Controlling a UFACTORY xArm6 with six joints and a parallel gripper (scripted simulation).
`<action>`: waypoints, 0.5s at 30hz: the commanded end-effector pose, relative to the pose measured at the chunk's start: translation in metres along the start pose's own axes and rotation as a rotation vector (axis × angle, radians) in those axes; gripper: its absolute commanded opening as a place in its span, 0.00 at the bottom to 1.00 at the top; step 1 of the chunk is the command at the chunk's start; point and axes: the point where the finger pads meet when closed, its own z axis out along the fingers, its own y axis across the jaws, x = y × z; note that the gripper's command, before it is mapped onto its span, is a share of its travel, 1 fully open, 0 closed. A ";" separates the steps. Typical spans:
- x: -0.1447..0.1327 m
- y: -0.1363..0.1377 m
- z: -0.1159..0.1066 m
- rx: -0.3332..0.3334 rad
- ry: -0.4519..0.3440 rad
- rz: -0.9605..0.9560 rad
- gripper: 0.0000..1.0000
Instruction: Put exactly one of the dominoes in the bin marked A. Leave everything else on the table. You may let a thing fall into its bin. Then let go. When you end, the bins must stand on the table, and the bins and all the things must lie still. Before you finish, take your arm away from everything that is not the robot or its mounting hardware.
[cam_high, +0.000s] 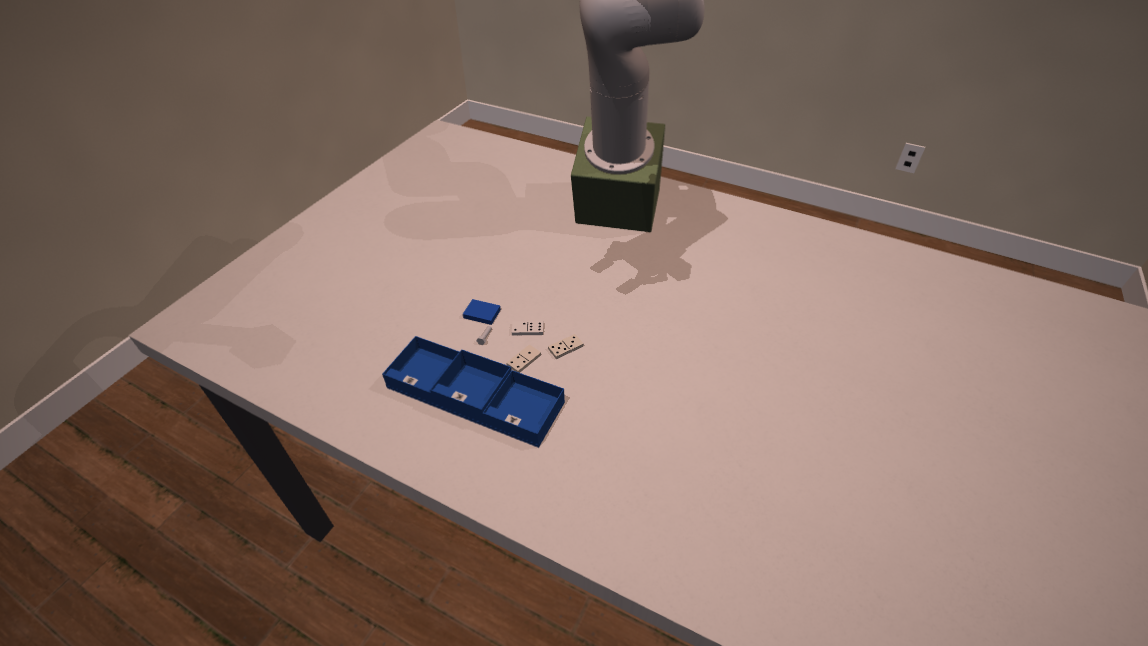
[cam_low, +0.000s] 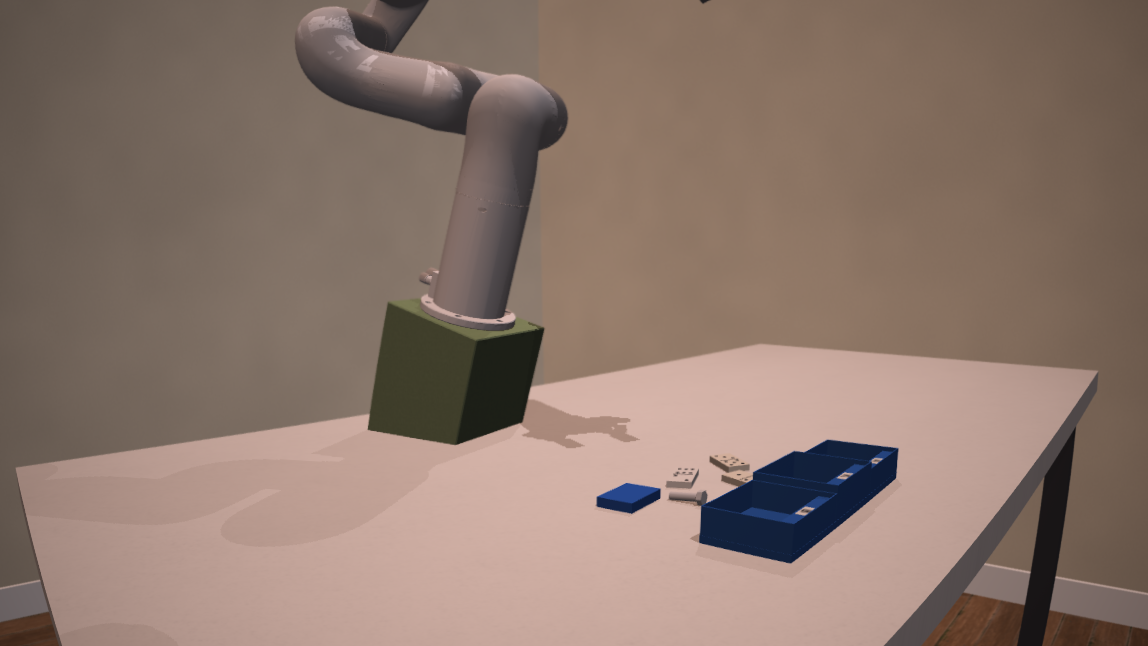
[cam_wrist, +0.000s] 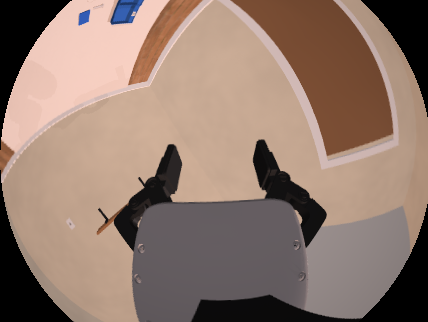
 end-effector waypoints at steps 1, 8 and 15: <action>0.011 -0.007 0.007 -0.002 -0.001 0.001 0.07; 0.055 -0.035 0.034 -0.002 -0.001 0.001 0.07; 0.093 -0.058 0.057 -0.002 -0.001 0.001 0.07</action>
